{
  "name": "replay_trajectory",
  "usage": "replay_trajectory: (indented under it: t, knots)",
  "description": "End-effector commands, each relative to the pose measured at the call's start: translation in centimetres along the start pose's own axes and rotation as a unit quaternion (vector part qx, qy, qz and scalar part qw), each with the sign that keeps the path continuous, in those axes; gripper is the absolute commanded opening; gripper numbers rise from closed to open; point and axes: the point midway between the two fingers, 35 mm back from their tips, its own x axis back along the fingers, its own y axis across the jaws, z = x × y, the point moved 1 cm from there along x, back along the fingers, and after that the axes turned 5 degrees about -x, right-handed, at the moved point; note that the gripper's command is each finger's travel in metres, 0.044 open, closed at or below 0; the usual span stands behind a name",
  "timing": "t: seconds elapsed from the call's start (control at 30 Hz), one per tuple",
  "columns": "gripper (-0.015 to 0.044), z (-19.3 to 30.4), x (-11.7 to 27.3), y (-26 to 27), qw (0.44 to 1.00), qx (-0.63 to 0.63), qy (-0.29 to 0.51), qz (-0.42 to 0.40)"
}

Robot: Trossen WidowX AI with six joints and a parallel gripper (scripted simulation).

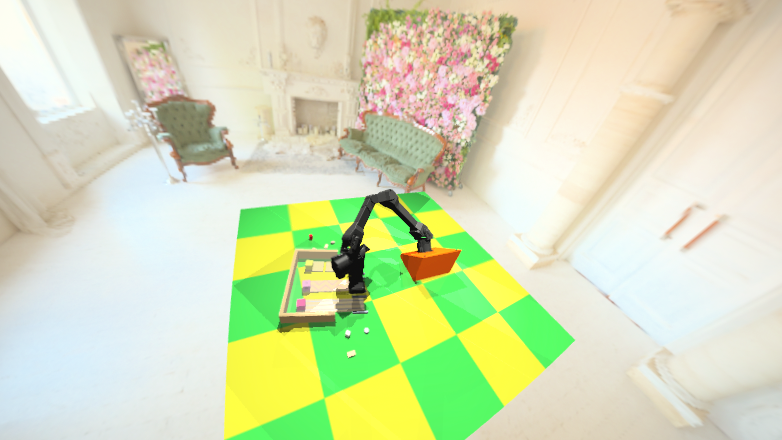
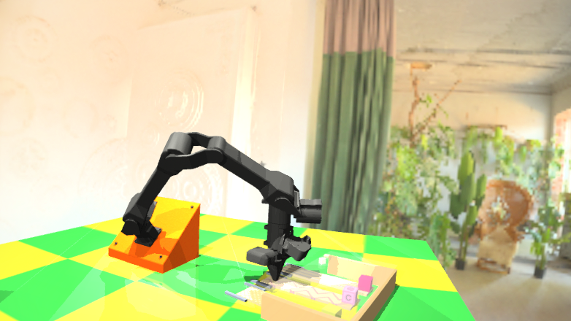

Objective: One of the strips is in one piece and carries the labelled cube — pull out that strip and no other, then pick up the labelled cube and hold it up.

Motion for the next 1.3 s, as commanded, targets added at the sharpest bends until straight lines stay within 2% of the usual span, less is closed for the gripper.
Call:
replay_trajectory:
  t: [0.0,1.27]
  knots:
    - [0.0,-0.04,-0.06,-0.02,1.0,0.001,-0.001,0.001]
    - [0.0,-0.11,-0.39,0.02,1.0,0.001,-0.002,0.001]
